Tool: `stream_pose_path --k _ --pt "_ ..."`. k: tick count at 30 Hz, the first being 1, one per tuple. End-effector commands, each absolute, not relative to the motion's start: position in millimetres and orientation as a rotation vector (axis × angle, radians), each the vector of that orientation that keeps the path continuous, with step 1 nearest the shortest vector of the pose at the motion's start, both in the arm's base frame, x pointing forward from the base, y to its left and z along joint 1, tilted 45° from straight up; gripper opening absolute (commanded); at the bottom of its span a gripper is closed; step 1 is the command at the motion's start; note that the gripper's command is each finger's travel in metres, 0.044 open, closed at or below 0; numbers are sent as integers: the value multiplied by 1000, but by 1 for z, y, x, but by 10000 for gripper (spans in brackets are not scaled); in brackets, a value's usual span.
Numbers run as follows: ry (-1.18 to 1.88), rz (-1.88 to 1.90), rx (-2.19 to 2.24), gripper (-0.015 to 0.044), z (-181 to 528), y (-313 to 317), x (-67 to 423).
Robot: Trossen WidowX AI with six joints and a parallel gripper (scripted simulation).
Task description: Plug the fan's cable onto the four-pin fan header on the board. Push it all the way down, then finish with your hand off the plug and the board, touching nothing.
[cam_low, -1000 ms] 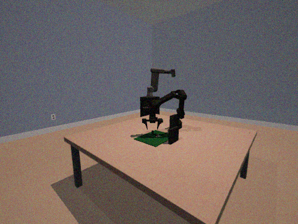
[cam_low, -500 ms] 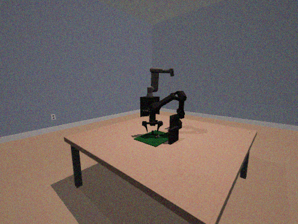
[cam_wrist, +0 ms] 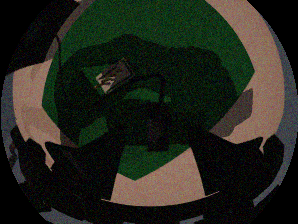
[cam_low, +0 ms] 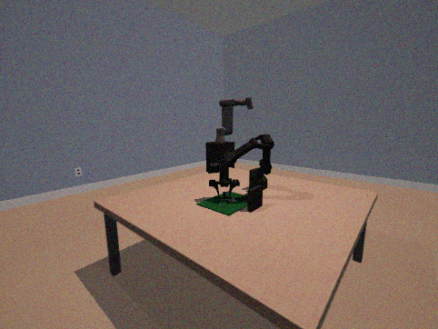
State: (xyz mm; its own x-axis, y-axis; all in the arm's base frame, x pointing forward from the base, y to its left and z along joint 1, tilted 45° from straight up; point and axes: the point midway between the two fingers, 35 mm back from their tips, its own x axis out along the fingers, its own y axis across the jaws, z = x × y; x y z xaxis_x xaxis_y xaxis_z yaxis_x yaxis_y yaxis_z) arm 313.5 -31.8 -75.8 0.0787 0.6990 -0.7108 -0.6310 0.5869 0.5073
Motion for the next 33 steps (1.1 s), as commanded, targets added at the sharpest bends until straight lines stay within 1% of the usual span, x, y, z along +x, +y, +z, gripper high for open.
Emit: stream_pose_path --k 1,9,12,18,23,33 --pt "1111 997 74 230 -76 -32 313" --pt "1111 997 74 20 -76 -32 313" --pt "1111 997 74 0 -76 -32 313" --pt "1112 996 76 0 -40 -68 310" --pt "1100 1008 58 0 -41 -67 310" --pt "917 1182 -216 0 -33 -59 313"
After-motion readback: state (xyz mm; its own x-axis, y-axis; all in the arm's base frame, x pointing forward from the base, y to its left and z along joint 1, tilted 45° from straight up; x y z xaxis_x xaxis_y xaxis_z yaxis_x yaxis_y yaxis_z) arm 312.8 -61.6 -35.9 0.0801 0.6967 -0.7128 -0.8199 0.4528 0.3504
